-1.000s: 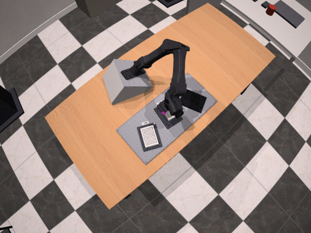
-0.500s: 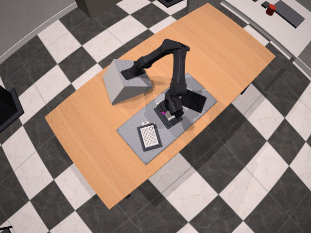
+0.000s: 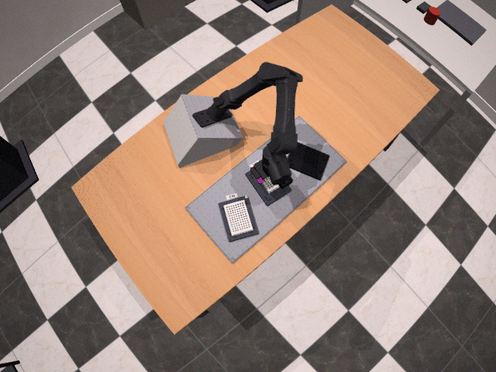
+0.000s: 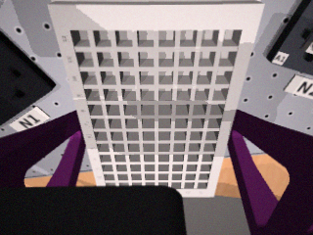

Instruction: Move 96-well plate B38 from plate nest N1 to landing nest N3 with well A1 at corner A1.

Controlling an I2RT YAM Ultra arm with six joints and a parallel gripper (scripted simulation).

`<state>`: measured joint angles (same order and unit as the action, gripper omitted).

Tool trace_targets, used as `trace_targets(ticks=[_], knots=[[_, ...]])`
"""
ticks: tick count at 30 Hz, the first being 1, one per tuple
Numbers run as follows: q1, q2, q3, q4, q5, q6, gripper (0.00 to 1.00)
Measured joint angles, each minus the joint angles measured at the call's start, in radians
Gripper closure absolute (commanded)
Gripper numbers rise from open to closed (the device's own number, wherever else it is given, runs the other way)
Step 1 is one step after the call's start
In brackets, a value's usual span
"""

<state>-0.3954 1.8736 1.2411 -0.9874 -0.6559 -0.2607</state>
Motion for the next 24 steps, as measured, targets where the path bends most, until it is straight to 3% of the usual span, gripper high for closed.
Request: trace_targets(ticks=[24], knots=[[0.064, 0.036, -0.064, 0.139, -0.001, 0.076, 1.0]])
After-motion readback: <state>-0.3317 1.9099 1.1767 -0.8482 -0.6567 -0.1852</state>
